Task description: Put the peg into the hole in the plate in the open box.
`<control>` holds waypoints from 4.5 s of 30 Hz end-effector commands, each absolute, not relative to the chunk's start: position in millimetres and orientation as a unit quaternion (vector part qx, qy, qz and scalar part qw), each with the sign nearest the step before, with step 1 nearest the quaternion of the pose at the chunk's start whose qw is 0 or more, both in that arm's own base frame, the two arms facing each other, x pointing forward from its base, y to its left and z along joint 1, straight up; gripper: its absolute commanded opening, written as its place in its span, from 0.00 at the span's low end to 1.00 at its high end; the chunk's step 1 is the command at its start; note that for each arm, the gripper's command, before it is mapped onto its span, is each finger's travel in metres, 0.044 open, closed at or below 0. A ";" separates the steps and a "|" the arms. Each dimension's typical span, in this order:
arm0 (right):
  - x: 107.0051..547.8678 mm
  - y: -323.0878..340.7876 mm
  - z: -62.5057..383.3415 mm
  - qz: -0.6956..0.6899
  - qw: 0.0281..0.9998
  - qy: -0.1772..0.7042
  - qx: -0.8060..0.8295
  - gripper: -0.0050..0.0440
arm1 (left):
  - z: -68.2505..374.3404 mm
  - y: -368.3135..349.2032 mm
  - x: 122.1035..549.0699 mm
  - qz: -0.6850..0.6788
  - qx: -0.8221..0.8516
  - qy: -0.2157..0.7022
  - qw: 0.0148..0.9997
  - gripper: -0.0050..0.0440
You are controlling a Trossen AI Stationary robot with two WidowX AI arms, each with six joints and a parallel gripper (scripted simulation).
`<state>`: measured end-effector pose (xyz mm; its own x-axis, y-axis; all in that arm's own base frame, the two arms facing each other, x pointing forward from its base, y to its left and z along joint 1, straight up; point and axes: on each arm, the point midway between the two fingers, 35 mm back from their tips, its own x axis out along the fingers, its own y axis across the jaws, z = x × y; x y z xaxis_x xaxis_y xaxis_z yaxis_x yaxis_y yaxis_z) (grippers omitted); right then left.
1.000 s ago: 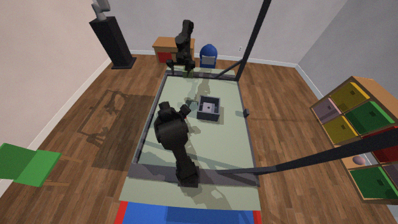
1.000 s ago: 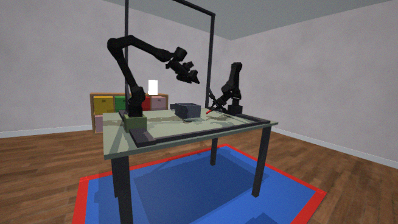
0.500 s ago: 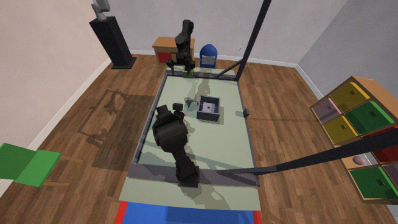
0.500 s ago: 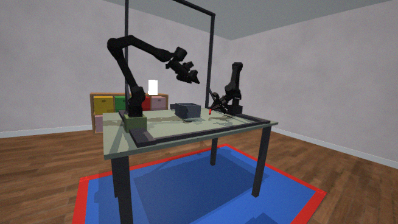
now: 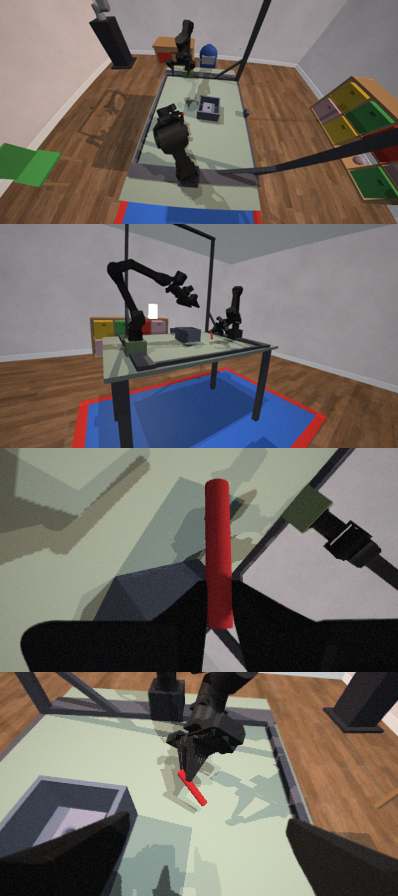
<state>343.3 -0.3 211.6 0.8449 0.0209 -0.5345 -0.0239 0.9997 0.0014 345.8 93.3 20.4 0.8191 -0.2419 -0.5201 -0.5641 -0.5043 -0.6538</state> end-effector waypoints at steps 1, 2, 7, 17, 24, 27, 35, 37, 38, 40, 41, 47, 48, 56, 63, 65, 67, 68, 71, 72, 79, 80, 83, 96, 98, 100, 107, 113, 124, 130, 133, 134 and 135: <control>343.6 -0.5 221.4 0.012 0.964 0.265 -0.004 1.00 | 30.8 95.6 346.6 0.193 -0.886 0.184 0.379 0.15; 343.6 -0.5 221.4 0.012 0.964 0.265 -0.004 1.00 | 30.8 95.6 346.6 0.193 -0.886 0.184 0.379 0.15; 343.6 -0.5 221.4 0.012 0.964 0.265 -0.004 1.00 | 33.6 97.2 345.8 0.213 -0.921 0.138 0.297 0.15; 343.6 -0.5 221.4 0.012 0.964 0.265 -0.004 1.00 | 39.9 102.1 344.0 0.243 -0.962 0.044 0.118 0.15; 343.6 -0.5 221.4 0.012 0.964 0.265 -0.004 1.00 | 42.5 104.1 343.2 0.253 -0.967 -0.001 0.035 0.15; 343.6 -0.5 221.4 0.012 0.964 0.265 -0.004 1.00 | 46.3 107.0 345.6 0.249 -0.968 -0.001 0.039 0.15; 343.6 -0.5 221.4 0.012 0.964 0.265 -0.004 1.00 | 22.4 105.1 341.7 0.261 -0.965 0.001 0.033 0.15; 343.6 -0.5 221.4 0.012 0.964 0.265 -0.004 1.00 | 22.4 105.1 341.7 0.261 -0.965 0.001 0.033 0.15; 343.6 -0.5 221.4 0.012 0.964 0.265 -0.004 1.00 | 20.0 105.7 341.6 0.262 -0.965 -0.001 0.033 0.15; 343.6 -0.5 221.4 0.012 0.964 0.265 -0.004 1.00 | 16.3 104.4 341.9 0.262 -0.965 0.001 0.033 0.15; 343.6 -0.5 221.4 0.012 0.964 0.265 -0.004 1.00 | 14.8 104.4 341.8 0.261 -0.965 0.002 0.033 0.15; 343.6 -0.5 221.4 0.012 0.964 0.265 -0.004 1.00 | 6.5 104.8 341.8 0.261 -0.965 0.001 0.032 0.15; 343.6 -0.5 221.4 0.012 0.964 0.265 -0.004 1.00 | 5.2 104.9 342.1 0.261 -0.965 0.001 0.032 0.15; 343.6 -0.5 221.4 0.012 0.964 0.265 -0.004 1.00 | -1.4 105.2 342.7 0.260 -0.965 0.001 0.032 0.15; 343.6 -0.5 221.4 0.012 0.964 0.265 -0.004 1.00 | -8.5 105.1 342.5 0.260 -0.965 0.001 0.032 0.15; 343.6 -0.5 221.4 0.012 0.964 0.265 -0.004 1.00 | -10.4 105.1 342.6 0.260 -0.965 0.001 0.032 0.15; 343.6 -0.5 221.4 0.012 0.964 0.265 -0.004 1.00 | -12.4 105.2 342.6 0.260 -0.965 0.001 0.032 0.15; 343.6 -0.5 221.4 0.012 0.964 0.265 -0.004 1.00 | -12.9 105.2 342.7 0.260 -0.965 0.001 0.032 0.15; 343.6 -0.5 221.4 0.012 0.964 0.265 -0.004 1.00 | -12.9 105.2 342.7 0.260 -0.965 0.001 0.032 0.15; 343.6 -0.5 221.4 0.012 0.964 0.265 -0.004 1.00 | -12.9 105.2 342.7 0.260 -0.965 0.001 0.032 0.15; 343.6 -0.5 221.4 0.012 0.964 0.265 -0.004 1.00 | -8.3 106.8 345.1 0.254 -0.967 0.000 0.036 0.15; 343.6 -0.5 221.4 0.012 0.964 0.265 -0.004 1.00 | -8.0 106.9 345.3 0.254 -0.966 0.000 0.035 0.15; 343.6 -0.5 221.4 0.012 0.964 0.265 -0.004 1.00 | -3.5 108.3 347.5 0.249 -0.968 -0.001 0.038 0.15; 343.6 -0.5 221.4 0.012 0.964 0.265 -0.004 1.00 | -7.3 107.4 345.7 0.254 -0.967 0.000 0.036 0.29; 343.6 -0.5 221.4 0.012 0.964 0.265 -0.004 1.00 | -7.3 107.4 345.7 0.254 -0.967 0.000 0.036 0.29; 343.6 -0.5 221.4 0.012 0.964 0.265 -0.004 1.00 | -7.3 107.4 345.7 0.254 -0.967 0.000 0.036 0.29; 343.6 -0.5 221.4 0.012 0.964 0.265 -0.004 1.00 | -1.5 106.9 336.1 0.253 -0.967 0.001 0.038 0.37; 343.6 -0.5 221.4 0.012 0.964 0.265 -0.004 1.00 | 17.3 106.2 304.2 0.254 -0.966 0.001 0.038 0.37; 342.5 -0.6 227.3 0.013 0.966 0.259 -0.005 1.00 | 28.9 105.4 285.6 0.252 -0.966 0.005 0.047 0.51; 326.8 -0.1 249.5 0.015 0.966 0.256 -0.006 1.00 | 34.0 108.8 291.6 0.258 -0.957 0.055 0.125 0.81; 314.1 0.3 261.8 0.016 0.966 0.257 -0.006 1.00 | 42.9 113.0 298.6 0.250 -0.944 0.092 0.193 0.96; 311.2 0.5 264.4 0.016 0.966 0.257 -0.006 1.00 | 46.1 114.6 301.0 0.246 -0.941 0.101 0.212 1.00; 308.6 0.5 266.6 0.017 0.966 0.257 -0.006 1.00 | 49.0 116.0 303.3 0.242 -0.936 0.109 0.230 1.00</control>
